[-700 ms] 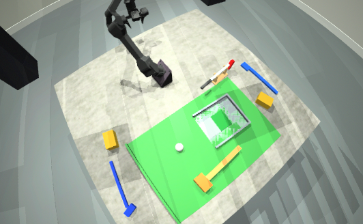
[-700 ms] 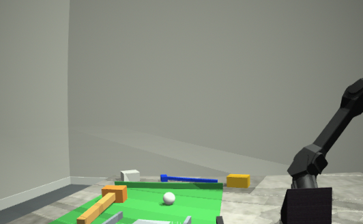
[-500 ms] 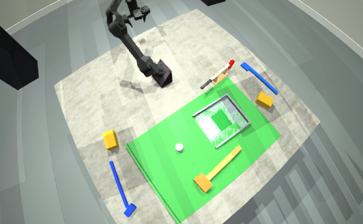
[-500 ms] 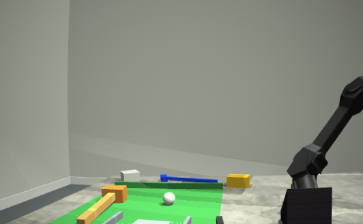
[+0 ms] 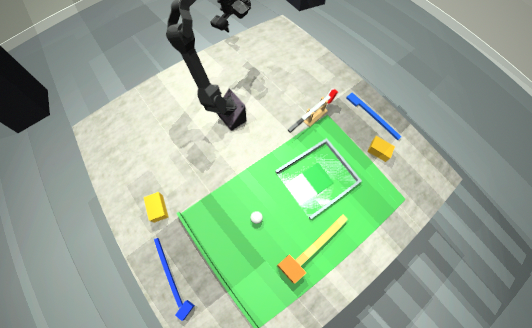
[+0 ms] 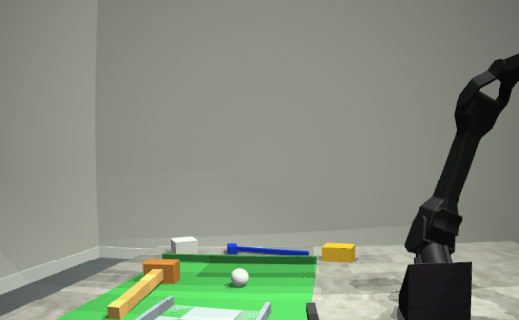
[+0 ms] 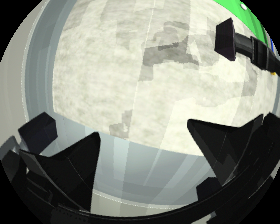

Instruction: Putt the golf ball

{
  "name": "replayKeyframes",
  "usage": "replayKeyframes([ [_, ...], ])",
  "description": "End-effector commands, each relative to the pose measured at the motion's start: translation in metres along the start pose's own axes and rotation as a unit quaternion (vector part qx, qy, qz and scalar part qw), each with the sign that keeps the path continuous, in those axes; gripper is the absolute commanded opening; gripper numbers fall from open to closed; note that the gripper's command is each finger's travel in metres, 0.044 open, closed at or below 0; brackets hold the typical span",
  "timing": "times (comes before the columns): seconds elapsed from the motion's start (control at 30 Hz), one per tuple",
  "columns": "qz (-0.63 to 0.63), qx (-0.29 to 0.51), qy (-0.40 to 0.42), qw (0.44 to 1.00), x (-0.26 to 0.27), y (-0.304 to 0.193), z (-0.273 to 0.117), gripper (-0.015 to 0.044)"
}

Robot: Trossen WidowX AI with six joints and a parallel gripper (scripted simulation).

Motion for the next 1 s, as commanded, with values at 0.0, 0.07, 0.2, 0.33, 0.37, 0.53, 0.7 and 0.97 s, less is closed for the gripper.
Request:
replayKeyframes([
  [0.0, -0.088, -0.017, 0.021, 0.996, -0.010, 0.067, -0.012, 0.0440],
  [0.07, -0.117, -0.023, 0.027, 0.992, -0.016, 0.089, -0.015, 0.0440],
  [0.2, -0.175, -0.037, 0.035, 0.983, -0.032, 0.134, -0.020, 0.0440],
  [0.33, -0.233, -0.049, 0.037, 0.970, -0.052, 0.176, -0.020, 0.0440],
  [0.37, -0.248, -0.051, 0.037, 0.967, -0.058, 0.186, -0.020, 0.0440],
  [0.53, -0.320, -0.059, 0.033, 0.945, -0.090, 0.232, -0.014, 0.0440],
  [0.7, -0.386, -0.066, 0.025, 0.920, -0.127, 0.270, -0.006, 0.0440],
  [0.97, -0.481, -0.073, -0.001, 0.874, -0.192, 0.320, 0.013, 0.0440],
])
Point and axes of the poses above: the point midway between the two fingers, 35 mm back from their tips, its own z axis out along the fingers, its own x axis across the jaws, y = z × x, the point moved 10 cm from there along -z, back along the fingers, and after that the axes turned 12 degrees about -z, right-handed, at the moved point
